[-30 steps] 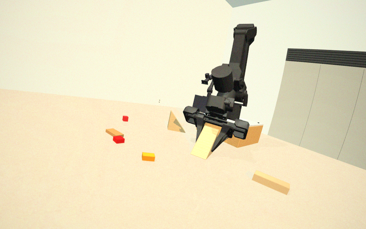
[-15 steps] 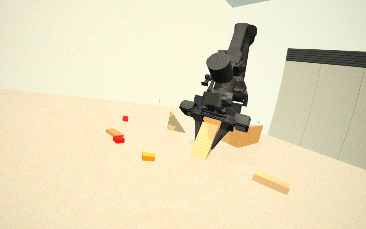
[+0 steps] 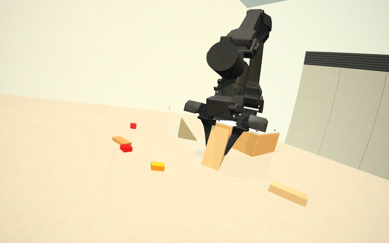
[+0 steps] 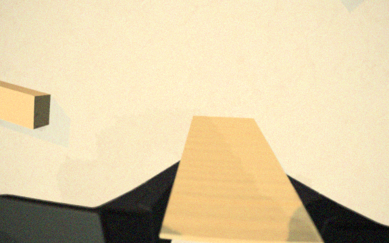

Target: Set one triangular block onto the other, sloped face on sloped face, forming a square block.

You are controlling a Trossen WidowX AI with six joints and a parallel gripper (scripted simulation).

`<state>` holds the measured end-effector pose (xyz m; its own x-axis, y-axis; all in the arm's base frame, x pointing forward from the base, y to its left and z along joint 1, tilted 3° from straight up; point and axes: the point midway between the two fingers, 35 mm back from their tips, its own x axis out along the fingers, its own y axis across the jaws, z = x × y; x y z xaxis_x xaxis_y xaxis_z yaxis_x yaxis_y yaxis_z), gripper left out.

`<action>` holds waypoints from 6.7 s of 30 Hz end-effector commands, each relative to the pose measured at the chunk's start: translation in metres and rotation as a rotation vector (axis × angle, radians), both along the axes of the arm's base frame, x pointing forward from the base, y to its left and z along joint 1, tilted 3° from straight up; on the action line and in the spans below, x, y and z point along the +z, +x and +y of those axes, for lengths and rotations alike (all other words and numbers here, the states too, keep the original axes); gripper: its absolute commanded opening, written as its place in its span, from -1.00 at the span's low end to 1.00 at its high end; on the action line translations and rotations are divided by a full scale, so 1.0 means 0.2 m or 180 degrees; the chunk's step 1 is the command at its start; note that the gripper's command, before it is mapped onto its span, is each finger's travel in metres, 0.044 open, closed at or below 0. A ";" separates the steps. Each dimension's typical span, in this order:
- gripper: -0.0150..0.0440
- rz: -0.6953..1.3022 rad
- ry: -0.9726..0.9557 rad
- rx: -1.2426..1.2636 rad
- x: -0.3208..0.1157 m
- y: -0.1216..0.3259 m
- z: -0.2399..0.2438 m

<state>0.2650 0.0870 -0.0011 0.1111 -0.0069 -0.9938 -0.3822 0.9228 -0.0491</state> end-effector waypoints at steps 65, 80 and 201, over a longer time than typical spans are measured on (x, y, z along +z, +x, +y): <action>1.00 0.1194 -0.0528 -0.0069 0.46 0.37 0.18; 1.00 0.1168 -0.0512 -0.0076 0.23 0.50 0.22; -0.49 -0.1197 0.0060 -0.3101 0.38 0.27 0.18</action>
